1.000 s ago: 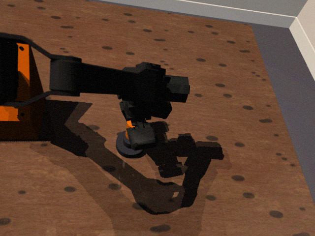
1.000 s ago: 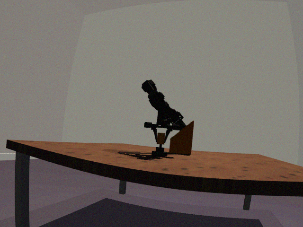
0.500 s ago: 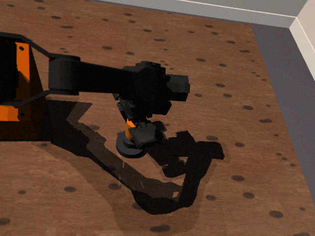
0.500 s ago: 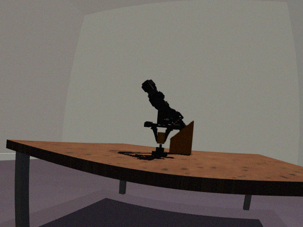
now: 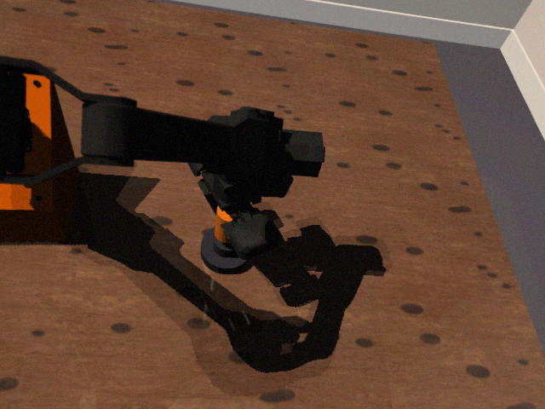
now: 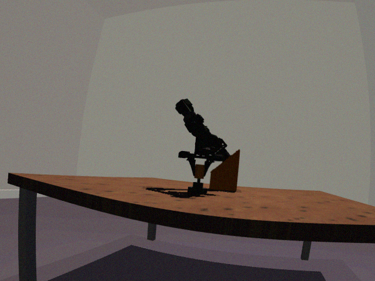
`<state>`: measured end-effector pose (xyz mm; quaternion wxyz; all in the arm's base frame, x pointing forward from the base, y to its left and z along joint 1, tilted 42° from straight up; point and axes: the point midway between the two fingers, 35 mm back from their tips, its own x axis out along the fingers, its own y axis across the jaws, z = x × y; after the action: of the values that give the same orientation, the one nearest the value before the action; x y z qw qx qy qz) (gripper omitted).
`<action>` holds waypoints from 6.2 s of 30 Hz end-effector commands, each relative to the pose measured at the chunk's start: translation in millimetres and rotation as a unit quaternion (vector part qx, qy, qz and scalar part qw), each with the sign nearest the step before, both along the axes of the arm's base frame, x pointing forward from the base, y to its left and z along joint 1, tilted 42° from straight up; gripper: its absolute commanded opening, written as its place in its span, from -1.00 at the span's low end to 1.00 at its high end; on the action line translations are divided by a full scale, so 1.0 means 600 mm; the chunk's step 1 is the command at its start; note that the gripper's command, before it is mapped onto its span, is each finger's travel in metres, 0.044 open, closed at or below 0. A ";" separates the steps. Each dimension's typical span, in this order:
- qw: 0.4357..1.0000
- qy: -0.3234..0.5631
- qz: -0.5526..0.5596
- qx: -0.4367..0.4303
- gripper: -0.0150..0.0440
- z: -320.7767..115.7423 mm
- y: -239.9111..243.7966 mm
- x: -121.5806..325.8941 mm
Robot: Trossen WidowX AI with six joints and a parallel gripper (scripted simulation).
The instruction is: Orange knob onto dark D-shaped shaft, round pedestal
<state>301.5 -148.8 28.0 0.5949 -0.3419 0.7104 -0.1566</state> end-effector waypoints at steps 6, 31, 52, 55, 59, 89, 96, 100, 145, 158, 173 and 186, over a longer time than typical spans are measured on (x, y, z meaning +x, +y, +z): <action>1.000 0.001 0.003 -0.001 -0.49 0.003 0.002 0.004; 0.994 0.071 0.081 0.005 -0.49 0.006 0.000 0.009; 0.994 0.071 0.081 0.005 -0.49 0.001 -0.001 0.004; 0.994 0.071 0.081 0.005 -0.49 0.001 -0.001 0.004; 0.994 0.071 0.081 0.005 -0.49 0.007 0.001 0.006; 0.978 0.141 0.157 0.011 -0.49 0.005 0.001 0.004; 0.978 0.141 0.157 0.011 -0.49 0.002 -0.002 0.005; 0.978 0.141 0.157 0.011 -0.49 0.001 -0.003 0.005; 0.912 0.274 0.303 0.022 -0.49 0.006 0.005 0.003; 0.912 0.274 0.303 0.022 -0.49 0.000 0.000 0.002; 0.875 0.325 0.358 0.026 -0.49 0.008 0.003 0.008; 0.865 0.337 0.372 0.027 -0.49 0.008 -0.002 0.011</action>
<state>306.0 -150.3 31.7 0.3450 -0.5914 0.6953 0.2185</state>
